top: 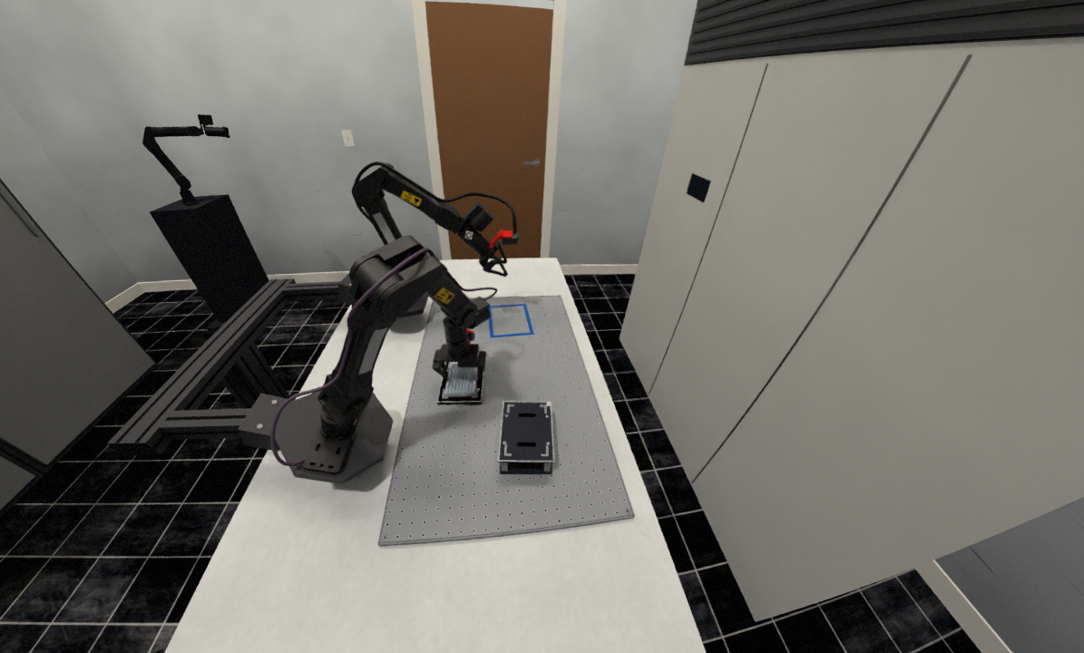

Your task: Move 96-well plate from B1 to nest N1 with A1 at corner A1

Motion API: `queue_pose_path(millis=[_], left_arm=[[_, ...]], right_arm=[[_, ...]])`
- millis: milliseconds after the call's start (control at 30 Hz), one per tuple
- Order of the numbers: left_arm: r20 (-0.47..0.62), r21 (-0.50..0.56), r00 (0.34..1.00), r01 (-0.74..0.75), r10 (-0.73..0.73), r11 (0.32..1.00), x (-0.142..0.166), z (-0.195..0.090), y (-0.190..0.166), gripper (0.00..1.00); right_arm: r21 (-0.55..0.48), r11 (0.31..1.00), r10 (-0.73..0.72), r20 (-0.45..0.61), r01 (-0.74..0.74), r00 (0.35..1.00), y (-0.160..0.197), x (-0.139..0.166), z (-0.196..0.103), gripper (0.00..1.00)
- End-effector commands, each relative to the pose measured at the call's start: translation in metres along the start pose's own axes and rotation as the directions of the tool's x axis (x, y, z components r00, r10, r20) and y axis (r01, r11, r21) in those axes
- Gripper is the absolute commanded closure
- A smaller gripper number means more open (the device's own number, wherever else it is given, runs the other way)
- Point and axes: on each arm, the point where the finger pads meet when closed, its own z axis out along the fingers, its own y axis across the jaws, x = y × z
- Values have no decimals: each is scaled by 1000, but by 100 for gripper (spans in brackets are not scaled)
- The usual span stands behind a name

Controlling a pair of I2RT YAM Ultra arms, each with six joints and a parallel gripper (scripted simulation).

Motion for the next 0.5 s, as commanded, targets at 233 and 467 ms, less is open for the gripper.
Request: queue_pose_path(millis=[233,467], left_arm=[[20,11,1000,9,-9,1000,-4,2,-1,0],[36,12,999,7,-8,1000,-10,-1,-2,0]], right_arm=[[10,1000,-6,33,6,999,-1,-6,3,4],[20,1000,-2,32,1,999,-4,-7,2,13]])
